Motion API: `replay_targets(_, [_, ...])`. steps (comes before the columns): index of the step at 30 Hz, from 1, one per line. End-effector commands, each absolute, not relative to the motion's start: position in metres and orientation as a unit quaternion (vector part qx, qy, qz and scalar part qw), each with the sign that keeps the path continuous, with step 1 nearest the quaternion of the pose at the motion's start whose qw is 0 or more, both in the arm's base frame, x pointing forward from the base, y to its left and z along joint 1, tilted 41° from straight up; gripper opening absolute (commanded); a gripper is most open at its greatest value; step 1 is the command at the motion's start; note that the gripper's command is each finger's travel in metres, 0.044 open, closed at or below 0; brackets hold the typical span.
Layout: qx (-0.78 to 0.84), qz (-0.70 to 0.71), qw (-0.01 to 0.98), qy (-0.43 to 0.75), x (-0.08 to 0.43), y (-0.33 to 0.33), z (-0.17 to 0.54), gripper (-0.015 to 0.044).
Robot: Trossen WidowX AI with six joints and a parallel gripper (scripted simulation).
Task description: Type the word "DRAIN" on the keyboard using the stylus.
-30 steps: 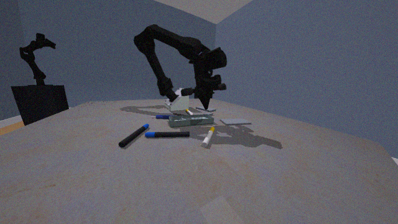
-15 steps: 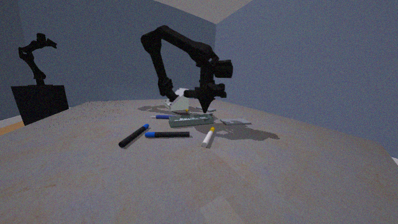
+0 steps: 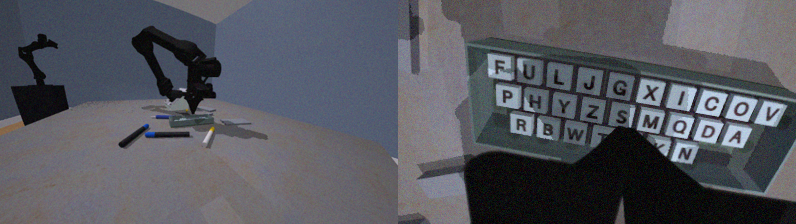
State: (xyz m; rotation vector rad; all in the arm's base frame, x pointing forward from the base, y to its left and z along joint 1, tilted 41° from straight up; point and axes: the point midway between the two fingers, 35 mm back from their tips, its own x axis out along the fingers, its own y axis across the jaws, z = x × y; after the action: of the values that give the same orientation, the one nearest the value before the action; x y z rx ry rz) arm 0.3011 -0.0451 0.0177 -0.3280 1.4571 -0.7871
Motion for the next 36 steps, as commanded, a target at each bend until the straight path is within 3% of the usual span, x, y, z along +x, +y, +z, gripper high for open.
replay_targets(1, [-0.147, -0.349, 0.663, 0.645, 0.298, -0.048, 0.019, 0.0])
replay_targets(7, [-0.147, -0.349, 0.663, 0.646, 0.298, -0.05, 0.021, 0.0])
replay_targets(13, [-0.149, -0.35, 0.663, 0.645, 0.281, -0.092, 0.06, 0.0])
replay_targets(36, [-0.148, -0.349, 0.662, 0.646, 0.26, -0.067, 0.039, 0.0])
